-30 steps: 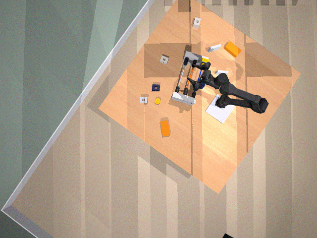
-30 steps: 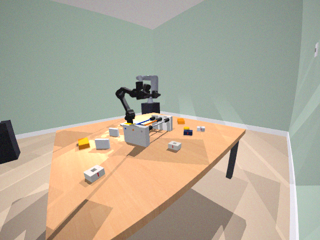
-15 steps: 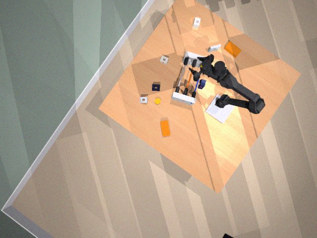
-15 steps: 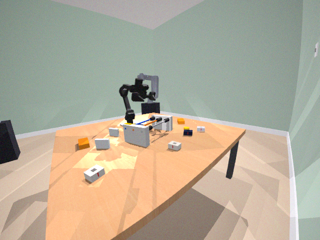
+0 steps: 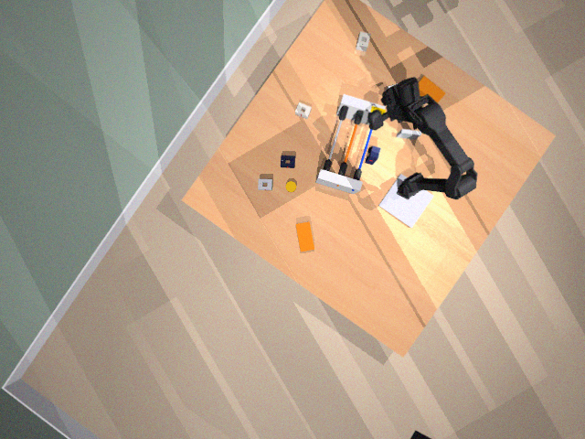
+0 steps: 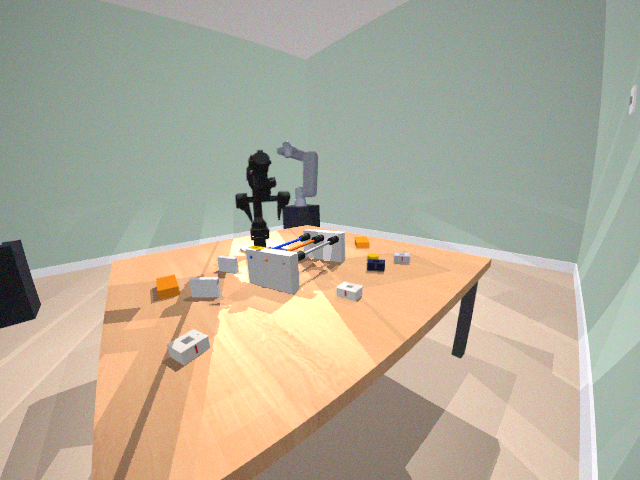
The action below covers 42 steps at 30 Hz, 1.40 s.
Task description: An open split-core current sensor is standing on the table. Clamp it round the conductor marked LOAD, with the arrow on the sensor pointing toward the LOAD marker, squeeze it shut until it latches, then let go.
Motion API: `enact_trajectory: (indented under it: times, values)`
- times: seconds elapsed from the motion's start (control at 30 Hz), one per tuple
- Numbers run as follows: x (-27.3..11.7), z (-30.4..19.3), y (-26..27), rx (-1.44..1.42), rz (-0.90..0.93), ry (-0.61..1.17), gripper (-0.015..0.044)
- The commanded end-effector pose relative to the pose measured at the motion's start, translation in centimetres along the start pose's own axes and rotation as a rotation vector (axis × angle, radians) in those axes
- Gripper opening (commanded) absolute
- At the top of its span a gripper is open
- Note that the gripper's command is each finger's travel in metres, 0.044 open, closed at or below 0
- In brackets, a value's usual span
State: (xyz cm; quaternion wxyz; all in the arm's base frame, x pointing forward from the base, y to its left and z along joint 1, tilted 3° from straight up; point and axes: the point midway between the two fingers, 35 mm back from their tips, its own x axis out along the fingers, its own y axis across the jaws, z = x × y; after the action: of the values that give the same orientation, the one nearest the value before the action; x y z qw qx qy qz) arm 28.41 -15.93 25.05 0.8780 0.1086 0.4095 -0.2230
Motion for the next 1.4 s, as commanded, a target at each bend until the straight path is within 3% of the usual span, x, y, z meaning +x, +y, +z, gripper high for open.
enact_trajectory:
  times: [0.0,0.77,1.07,1.37]
  values:
    - [-0.2,-1.8,-3.5,0.095,-0.050,0.219,0.0440]
    - [-0.1,-2.0,-3.3,0.078,-0.045,0.227,0.0440]
    - [0.4,-13.3,3.4,-0.686,0.228,0.584,0.0440]
    - [0.7,-13.8,3.5,-0.703,0.235,0.591,0.0440]
